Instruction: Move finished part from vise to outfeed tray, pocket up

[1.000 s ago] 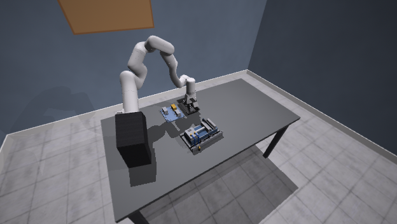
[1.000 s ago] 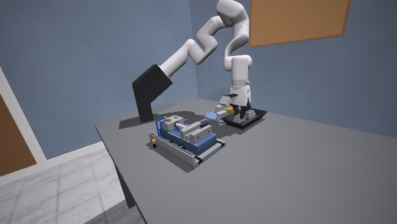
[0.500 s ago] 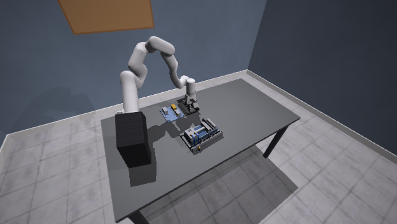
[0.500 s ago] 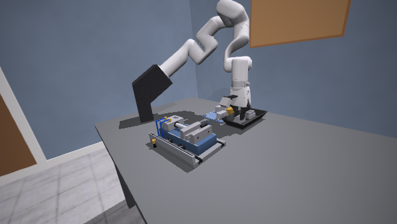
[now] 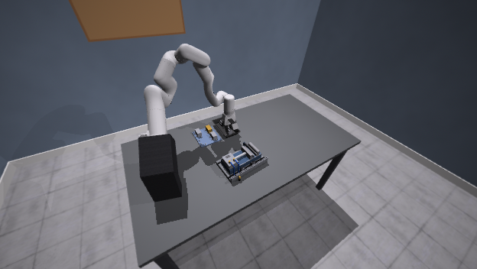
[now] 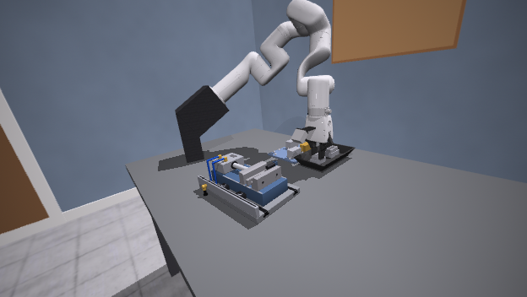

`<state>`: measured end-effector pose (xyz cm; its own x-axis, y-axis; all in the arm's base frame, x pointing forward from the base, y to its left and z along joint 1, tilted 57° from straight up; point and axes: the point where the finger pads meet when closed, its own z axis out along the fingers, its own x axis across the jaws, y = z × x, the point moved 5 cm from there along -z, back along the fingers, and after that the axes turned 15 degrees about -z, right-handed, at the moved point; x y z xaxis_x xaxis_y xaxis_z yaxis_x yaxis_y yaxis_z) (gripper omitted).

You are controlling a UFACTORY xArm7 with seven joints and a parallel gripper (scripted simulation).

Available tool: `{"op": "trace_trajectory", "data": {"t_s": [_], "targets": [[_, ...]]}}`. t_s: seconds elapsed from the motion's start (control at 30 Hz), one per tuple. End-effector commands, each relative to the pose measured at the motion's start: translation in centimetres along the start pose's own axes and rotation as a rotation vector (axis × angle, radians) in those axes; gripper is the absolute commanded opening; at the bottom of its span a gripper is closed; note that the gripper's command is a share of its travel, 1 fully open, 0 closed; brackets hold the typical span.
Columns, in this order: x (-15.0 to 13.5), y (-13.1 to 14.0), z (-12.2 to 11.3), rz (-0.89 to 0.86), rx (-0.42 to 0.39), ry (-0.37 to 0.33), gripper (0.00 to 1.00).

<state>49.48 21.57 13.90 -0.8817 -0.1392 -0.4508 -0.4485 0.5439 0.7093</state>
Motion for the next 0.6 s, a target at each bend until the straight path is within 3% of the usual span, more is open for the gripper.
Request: {"op": "trace_trajectory", "data": {"t_s": [0.0, 0.1, 0.13, 0.57], "targets": [[-0.1, -0.14, -0.15, 0.001, 0.003, -0.003, 0.0], [-0.1, -0.14, -0.15, 0.001, 0.003, -0.003, 0.0], [-0.1, -0.14, -0.15, 0.001, 0.003, -0.003, 0.69], [-0.1, -0.14, -0.15, 0.001, 0.003, -0.003, 0.69]]}}
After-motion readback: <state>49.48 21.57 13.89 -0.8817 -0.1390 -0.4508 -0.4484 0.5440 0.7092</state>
